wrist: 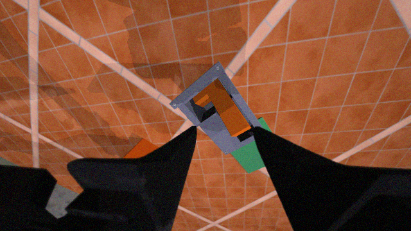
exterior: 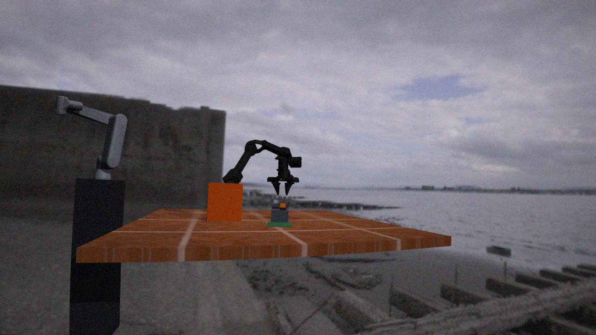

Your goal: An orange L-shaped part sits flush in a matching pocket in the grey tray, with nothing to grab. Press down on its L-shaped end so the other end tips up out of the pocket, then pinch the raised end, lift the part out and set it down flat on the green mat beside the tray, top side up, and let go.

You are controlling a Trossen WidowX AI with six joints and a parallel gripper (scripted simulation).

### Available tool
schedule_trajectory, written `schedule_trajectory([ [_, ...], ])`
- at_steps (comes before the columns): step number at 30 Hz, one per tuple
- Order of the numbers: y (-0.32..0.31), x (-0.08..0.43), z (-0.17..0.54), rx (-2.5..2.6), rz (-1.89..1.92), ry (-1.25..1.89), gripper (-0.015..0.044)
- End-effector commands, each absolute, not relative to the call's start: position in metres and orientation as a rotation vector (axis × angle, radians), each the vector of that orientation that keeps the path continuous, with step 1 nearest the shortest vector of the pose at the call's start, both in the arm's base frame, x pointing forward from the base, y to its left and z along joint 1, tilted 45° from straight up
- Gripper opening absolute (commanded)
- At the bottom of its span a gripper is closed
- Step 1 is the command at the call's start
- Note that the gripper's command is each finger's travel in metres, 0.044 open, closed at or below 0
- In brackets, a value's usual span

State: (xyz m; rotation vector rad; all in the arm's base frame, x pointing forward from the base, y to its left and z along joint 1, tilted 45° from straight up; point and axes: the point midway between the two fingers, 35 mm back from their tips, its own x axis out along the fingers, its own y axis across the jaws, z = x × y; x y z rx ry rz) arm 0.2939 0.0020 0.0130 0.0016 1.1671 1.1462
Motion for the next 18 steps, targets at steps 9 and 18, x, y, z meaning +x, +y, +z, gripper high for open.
schedule_trajectory([
  [9, -0.023, 0.294, -0.007, -0.495, 1.476, 0.760, 0.0280],
  [18, -0.002, 0.292, -0.028, -0.494, 1.477, 0.759, 0.0280],
])
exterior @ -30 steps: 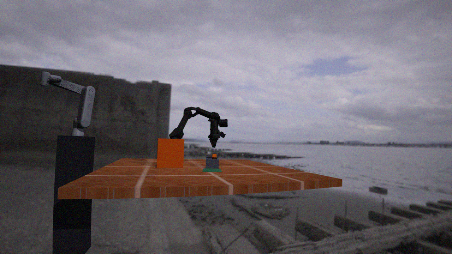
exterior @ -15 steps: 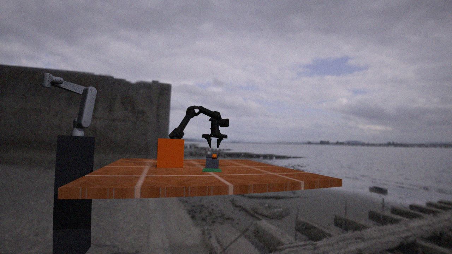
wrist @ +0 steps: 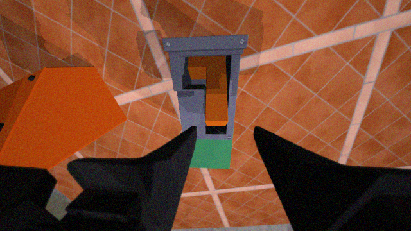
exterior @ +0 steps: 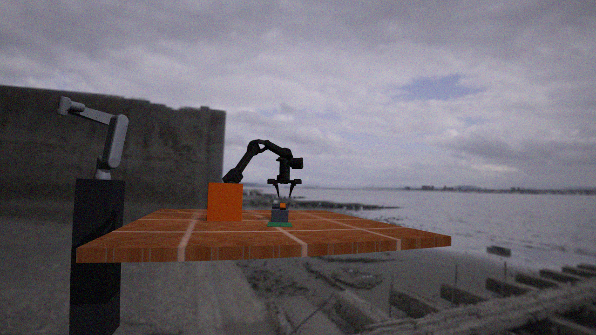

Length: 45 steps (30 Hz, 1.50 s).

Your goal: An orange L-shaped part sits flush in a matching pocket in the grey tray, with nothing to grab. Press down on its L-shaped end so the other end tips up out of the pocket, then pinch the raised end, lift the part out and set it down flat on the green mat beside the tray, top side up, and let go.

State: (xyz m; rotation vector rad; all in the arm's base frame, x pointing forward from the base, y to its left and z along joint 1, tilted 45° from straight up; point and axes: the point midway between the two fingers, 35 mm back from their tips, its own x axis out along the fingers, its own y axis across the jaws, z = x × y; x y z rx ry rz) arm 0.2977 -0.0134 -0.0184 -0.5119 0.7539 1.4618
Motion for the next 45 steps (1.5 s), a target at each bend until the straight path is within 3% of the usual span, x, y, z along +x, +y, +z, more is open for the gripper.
schedule_trajectory([
  [1, -0.001, 0.292, -0.029, -0.494, 1.477, 0.759, 0.0280],
  [36, 0.033, 0.288, -0.063, -0.492, 1.477, 0.757, 0.0280],
  [40, 0.031, 0.292, -0.061, -0.504, 1.475, 0.753, 0.0175],
  [45, 0.031, 0.292, -0.061, -0.504, 1.475, 0.753, 0.0142],
])
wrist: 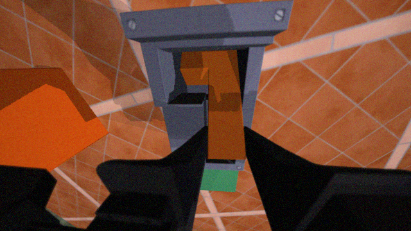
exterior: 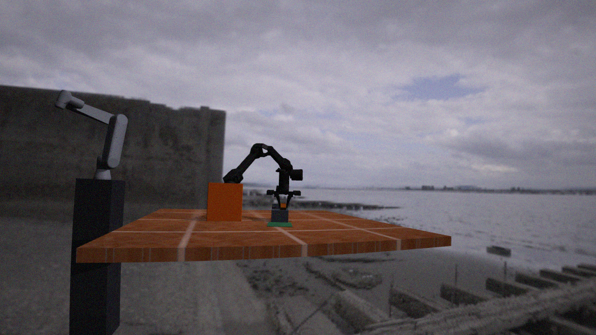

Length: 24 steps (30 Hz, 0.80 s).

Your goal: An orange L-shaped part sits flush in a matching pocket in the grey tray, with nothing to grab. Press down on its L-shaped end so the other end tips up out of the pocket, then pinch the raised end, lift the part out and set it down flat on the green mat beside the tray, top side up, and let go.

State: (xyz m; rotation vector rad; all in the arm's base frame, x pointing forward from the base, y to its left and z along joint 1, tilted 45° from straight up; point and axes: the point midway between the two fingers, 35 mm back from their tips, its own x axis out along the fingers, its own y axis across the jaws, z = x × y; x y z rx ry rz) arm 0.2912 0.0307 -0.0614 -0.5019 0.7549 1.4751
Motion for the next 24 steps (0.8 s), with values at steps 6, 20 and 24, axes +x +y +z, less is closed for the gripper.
schedule_trajectory([
  [6, 0.0305, 0.2916, -0.0610, -0.504, 1.475, 0.753, 0.0102],
  [20, 0.0260, 0.2913, -0.0565, -0.501, 1.476, 0.755, 0.0000],
  [24, 0.0215, 0.2911, -0.0521, -0.499, 1.476, 0.756, 0.0000],
])
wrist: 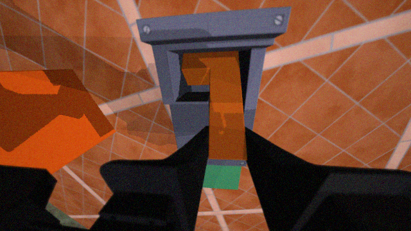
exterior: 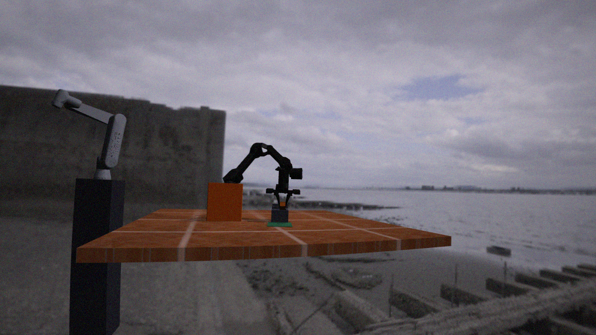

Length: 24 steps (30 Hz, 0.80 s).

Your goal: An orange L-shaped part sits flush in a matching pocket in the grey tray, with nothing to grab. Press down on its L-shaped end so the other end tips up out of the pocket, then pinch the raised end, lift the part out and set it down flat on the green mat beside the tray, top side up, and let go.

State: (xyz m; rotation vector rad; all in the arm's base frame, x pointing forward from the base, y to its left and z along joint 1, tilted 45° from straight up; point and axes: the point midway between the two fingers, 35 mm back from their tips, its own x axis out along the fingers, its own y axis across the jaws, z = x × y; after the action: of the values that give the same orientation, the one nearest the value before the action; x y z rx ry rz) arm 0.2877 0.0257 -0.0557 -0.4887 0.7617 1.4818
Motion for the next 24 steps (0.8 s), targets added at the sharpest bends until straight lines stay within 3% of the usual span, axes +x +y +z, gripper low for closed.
schedule_trajectory([
  [1, 0.020, 0.291, -0.051, -0.498, 1.476, 0.756, 0.0000],
  [24, -0.004, 0.293, -0.026, -0.495, 1.476, 0.759, 0.0000],
])
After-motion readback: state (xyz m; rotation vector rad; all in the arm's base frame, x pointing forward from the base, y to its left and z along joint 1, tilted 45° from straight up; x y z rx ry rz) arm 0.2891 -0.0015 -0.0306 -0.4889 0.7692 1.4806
